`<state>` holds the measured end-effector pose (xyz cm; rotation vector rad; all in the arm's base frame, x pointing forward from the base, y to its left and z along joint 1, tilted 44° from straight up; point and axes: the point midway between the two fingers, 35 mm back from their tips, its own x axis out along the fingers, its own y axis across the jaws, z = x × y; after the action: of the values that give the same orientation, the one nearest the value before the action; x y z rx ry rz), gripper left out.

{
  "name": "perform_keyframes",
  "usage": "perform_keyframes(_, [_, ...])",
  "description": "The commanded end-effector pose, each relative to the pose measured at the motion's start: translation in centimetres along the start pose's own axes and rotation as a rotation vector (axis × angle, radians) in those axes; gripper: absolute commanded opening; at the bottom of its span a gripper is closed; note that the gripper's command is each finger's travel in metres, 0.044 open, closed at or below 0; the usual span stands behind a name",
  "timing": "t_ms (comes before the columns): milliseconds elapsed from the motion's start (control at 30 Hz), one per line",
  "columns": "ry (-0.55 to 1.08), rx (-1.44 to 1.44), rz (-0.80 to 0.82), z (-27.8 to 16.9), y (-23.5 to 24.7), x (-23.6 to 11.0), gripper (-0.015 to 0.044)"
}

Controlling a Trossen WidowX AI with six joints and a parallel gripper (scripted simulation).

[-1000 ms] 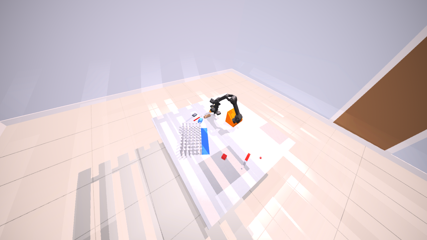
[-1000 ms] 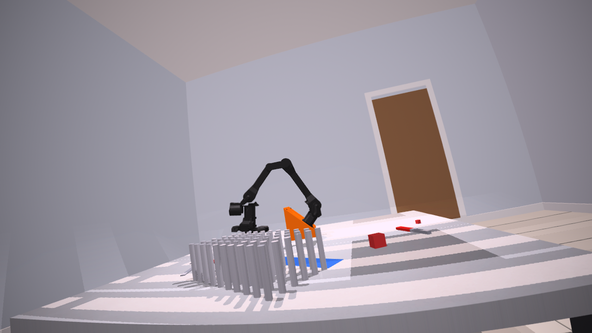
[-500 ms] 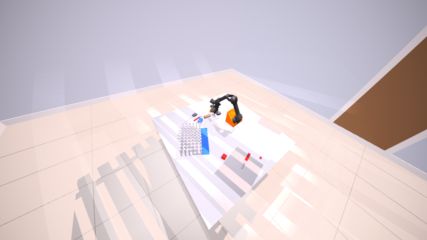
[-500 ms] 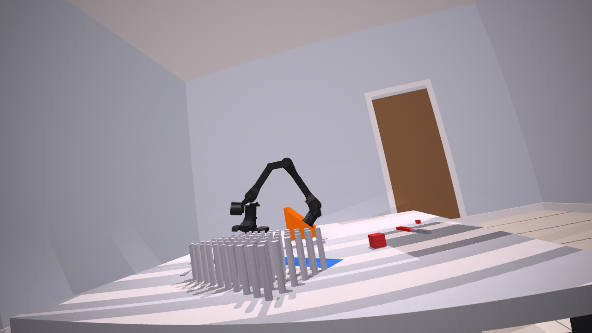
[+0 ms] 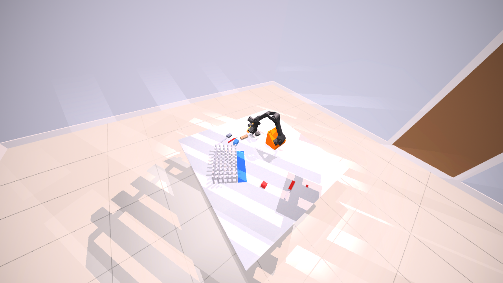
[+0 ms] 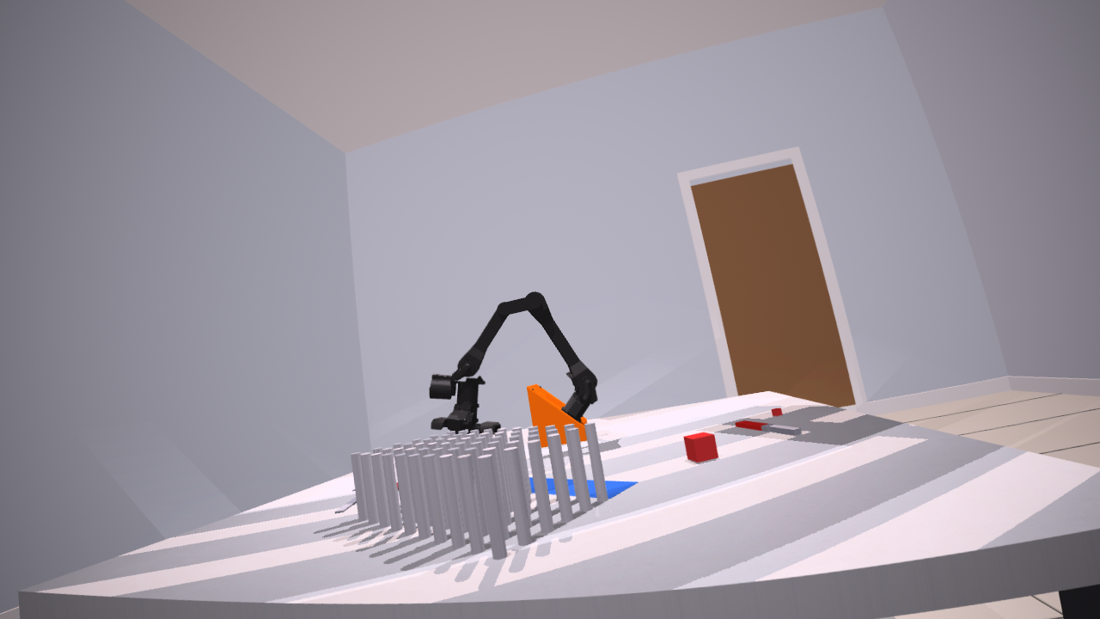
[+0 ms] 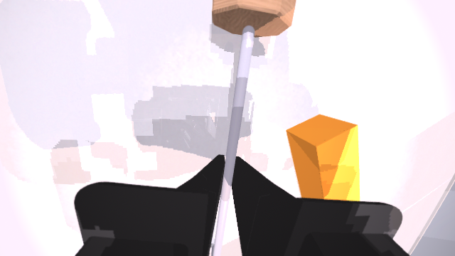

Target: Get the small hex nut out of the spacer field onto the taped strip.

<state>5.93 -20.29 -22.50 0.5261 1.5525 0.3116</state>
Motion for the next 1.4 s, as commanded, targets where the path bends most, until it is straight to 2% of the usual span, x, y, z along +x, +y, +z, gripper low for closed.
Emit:
perform_keyframes(0, [0.0, 0.0, 0.002, -0.15, 0.5, 0.41, 0.0])
perform_keyframes(767, [-0.007, -0.012, -0.058, -0.15, 0.51, 0.43, 0.0])
perform_keyframes(1300, [-0.007, -0.013, -0.063, 0.01, 0.0, 0.05, 0.042])
perform_keyframes(1367, [-0.007, -0.013, -0.065, 0.03, -0.12, -0.23, 0.044])
